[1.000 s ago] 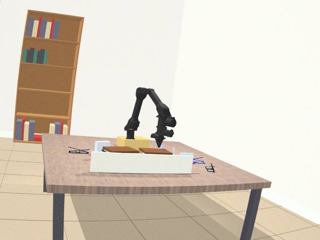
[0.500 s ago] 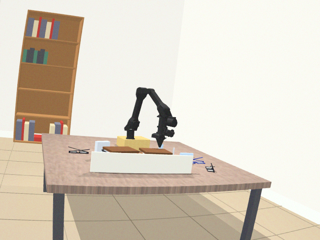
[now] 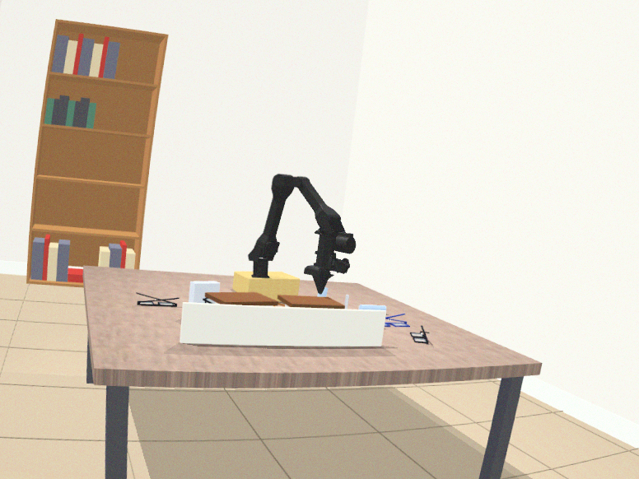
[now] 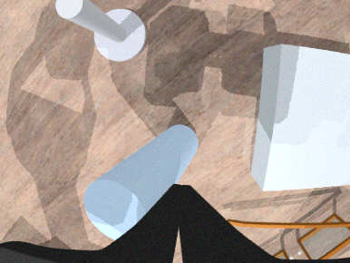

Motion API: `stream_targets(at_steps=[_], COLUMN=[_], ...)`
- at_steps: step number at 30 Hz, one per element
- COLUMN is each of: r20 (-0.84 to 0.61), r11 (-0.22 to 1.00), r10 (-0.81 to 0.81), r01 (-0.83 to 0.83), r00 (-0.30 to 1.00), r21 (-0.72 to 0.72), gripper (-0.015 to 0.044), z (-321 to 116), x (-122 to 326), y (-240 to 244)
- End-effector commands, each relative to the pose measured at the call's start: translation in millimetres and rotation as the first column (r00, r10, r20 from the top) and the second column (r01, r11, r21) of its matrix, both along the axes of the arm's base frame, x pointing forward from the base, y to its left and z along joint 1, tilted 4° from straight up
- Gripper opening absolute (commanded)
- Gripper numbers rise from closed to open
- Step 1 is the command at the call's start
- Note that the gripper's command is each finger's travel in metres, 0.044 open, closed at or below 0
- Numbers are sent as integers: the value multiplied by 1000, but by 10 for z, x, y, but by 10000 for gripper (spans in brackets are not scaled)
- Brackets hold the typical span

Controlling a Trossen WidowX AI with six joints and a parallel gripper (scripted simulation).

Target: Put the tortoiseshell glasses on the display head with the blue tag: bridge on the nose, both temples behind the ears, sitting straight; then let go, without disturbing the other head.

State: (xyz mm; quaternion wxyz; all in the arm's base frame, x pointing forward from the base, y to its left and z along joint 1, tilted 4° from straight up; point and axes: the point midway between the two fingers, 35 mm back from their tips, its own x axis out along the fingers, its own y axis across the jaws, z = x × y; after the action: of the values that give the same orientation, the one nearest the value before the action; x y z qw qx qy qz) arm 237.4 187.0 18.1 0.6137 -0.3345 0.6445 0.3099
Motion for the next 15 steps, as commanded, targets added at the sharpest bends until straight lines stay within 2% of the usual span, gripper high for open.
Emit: stream_targets(at_steps=[1,15], r20=[0,-1], r11=[1000,1000], r10=[-4,-4], r01=[4,4], r00=[1000,1000], r21=[4,4], gripper=[0,0], z=[1,-1], x=[-31,-126], y=[27,86])
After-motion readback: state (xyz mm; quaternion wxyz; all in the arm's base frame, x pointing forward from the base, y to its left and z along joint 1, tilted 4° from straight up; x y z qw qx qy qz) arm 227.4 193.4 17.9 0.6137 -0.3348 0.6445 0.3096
